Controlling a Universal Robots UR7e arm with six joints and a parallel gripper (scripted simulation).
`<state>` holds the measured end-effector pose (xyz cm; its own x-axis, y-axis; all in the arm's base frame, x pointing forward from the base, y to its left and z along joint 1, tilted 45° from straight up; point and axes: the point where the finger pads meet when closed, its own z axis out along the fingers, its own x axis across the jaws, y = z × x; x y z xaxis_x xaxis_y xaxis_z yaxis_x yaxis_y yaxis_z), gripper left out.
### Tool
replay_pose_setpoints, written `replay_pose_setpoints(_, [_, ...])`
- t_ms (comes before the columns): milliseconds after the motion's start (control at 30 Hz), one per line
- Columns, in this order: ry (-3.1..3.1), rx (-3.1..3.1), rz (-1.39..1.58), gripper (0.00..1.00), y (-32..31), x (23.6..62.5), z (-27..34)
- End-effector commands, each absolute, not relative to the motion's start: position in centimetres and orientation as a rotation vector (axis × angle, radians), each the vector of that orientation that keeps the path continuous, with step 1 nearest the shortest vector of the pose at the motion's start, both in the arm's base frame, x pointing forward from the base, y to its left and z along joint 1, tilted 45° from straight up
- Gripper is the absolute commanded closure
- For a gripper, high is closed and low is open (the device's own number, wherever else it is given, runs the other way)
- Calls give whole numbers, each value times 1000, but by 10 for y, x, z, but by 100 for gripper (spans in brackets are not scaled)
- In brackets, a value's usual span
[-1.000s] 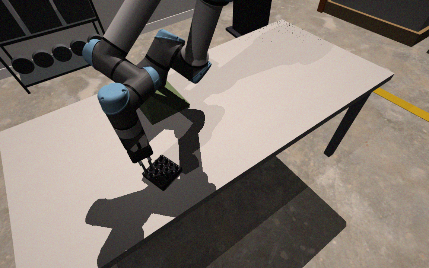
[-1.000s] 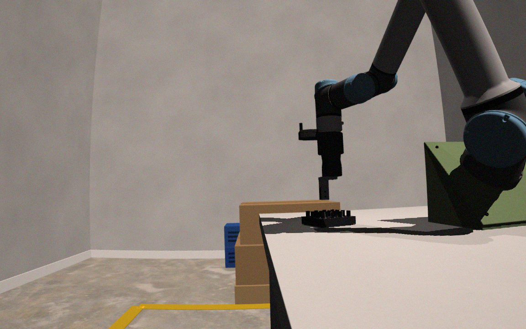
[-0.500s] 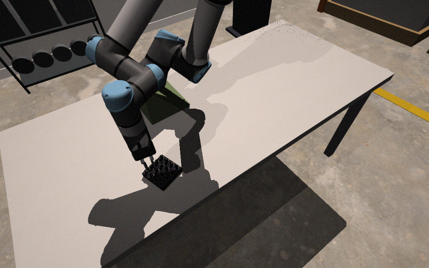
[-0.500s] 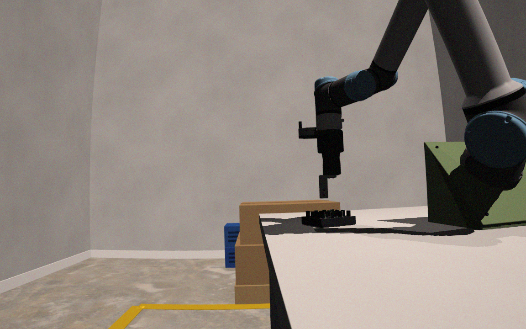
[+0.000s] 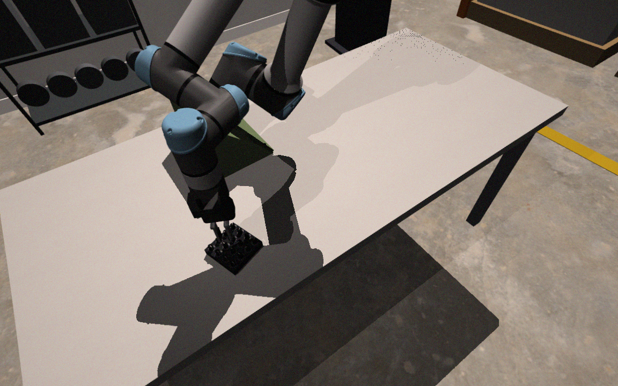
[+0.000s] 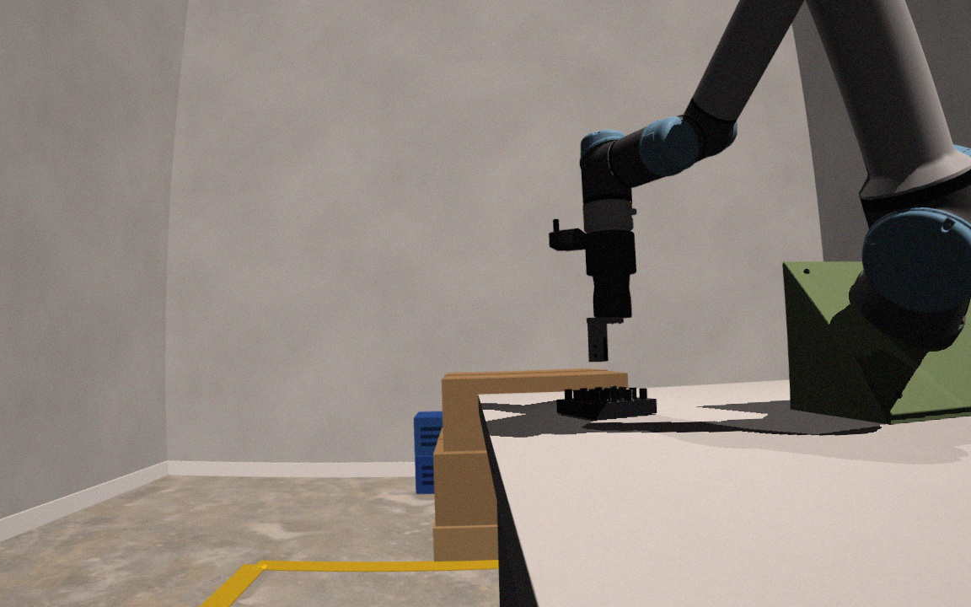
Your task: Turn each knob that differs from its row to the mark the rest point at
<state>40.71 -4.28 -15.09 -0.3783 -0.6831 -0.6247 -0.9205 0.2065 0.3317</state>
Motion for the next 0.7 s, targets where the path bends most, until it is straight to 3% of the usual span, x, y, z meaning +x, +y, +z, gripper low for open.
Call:
replay_pose_setpoints(0, [2293,-1353,1016,54,-36,406,-142])
replay_pose_setpoints(667, [2641,-880,1132,54,-18,401,-116])
